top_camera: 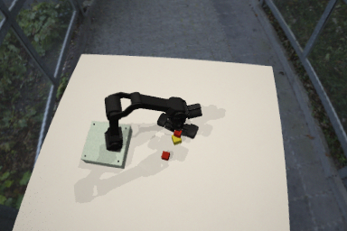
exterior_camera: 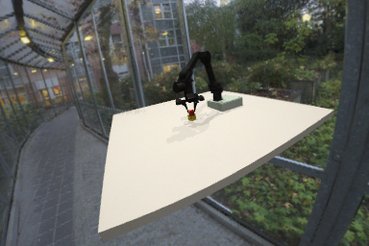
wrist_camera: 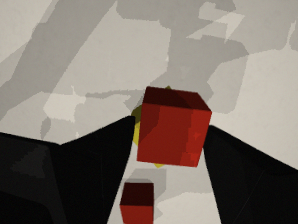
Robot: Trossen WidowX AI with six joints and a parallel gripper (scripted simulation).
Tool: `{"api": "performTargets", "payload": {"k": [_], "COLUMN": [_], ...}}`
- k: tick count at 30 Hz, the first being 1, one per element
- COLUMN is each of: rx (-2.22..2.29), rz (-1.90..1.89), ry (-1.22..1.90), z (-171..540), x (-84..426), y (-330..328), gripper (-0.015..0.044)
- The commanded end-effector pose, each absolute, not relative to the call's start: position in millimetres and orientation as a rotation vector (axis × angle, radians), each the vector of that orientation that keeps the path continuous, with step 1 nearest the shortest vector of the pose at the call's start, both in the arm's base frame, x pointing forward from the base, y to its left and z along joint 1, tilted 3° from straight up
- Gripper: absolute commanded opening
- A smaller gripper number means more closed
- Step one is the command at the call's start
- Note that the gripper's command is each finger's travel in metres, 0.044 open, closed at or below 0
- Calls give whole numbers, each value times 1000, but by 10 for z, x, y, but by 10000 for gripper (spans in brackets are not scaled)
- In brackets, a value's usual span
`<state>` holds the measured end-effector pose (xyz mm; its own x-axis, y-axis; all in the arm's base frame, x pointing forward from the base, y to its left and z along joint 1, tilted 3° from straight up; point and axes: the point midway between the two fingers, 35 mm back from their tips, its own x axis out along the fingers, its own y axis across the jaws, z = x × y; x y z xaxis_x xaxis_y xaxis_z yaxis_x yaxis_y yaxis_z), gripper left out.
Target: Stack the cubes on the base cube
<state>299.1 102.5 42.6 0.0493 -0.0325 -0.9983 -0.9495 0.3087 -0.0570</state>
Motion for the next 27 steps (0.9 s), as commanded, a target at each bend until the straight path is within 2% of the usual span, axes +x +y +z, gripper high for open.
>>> {"api": "performTargets", "payload": {"k": [1,26,27], "rx": [-1020,-1017,-1021], "rz": [923,925,932], "ry": [1320,1320,1324], "z": [443,729,710], "x": [2995,2977,2962], "y": [1022,1037,1016], "gripper": [205,205,231]}}
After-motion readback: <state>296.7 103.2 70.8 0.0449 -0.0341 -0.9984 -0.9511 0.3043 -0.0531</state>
